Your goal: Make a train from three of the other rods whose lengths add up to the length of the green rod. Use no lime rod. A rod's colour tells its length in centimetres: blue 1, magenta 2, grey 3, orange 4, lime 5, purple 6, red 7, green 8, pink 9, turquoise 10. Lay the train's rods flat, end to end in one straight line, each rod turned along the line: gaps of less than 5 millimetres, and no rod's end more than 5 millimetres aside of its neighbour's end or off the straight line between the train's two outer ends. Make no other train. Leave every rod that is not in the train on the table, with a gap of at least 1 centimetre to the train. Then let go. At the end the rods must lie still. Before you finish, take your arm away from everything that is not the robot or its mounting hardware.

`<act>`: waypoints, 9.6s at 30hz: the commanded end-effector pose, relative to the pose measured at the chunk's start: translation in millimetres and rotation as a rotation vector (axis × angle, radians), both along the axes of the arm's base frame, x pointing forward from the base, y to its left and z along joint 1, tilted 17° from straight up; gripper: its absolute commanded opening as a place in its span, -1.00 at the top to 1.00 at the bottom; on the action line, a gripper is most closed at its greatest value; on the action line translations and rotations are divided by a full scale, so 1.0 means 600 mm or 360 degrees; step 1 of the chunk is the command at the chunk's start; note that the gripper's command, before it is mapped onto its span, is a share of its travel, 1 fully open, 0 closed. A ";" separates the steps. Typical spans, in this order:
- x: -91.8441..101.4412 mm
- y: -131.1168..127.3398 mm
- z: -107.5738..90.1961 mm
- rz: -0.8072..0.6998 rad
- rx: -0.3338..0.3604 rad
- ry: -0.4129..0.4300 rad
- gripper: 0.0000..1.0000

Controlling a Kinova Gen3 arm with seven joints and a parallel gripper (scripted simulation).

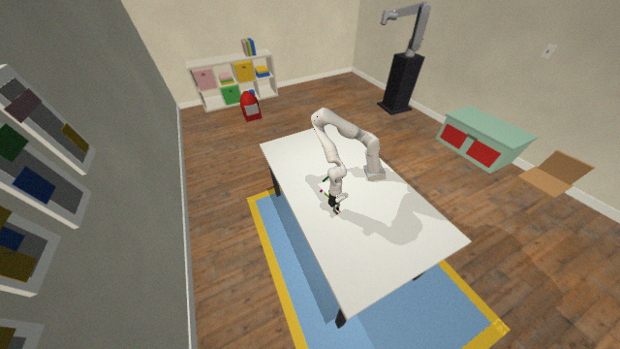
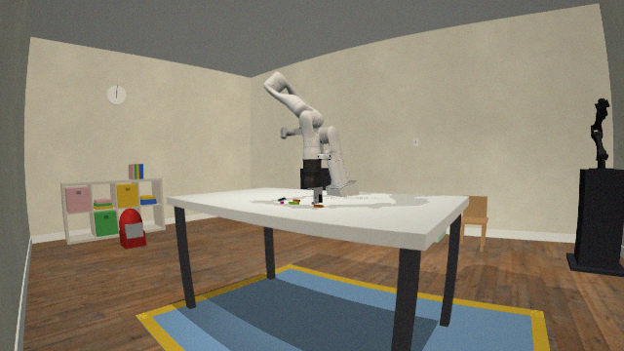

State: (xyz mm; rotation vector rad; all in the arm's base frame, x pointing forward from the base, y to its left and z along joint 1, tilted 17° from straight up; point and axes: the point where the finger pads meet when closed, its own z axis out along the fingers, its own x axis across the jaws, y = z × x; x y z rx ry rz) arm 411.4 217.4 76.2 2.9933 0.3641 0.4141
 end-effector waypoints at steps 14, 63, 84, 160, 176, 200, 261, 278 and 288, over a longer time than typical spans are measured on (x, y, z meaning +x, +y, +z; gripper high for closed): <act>0.000 0.001 0.001 0.0001 0.0001 -0.0002 -0.07; 0.008 -0.001 -0.025 0.0001 0.0001 -0.0002 -0.07; 0.008 -0.001 -0.026 0.0001 0.0001 -0.0002 -0.07; -0.034 0.009 0.119 0.0001 0.0001 -0.0002 0.52; -0.038 0.009 0.134 0.0000 0.0001 -0.0002 0.52; -0.047 -0.011 0.134 -0.0516 0.0151 -0.0036 0.52; -0.081 -0.111 0.132 -0.2163 0.0632 -0.0144 0.52; -0.068 -0.113 0.085 -0.2163 0.0632 -0.0145 0.52; -0.050 -0.117 0.022 -0.2163 0.0632 -0.0145 0.52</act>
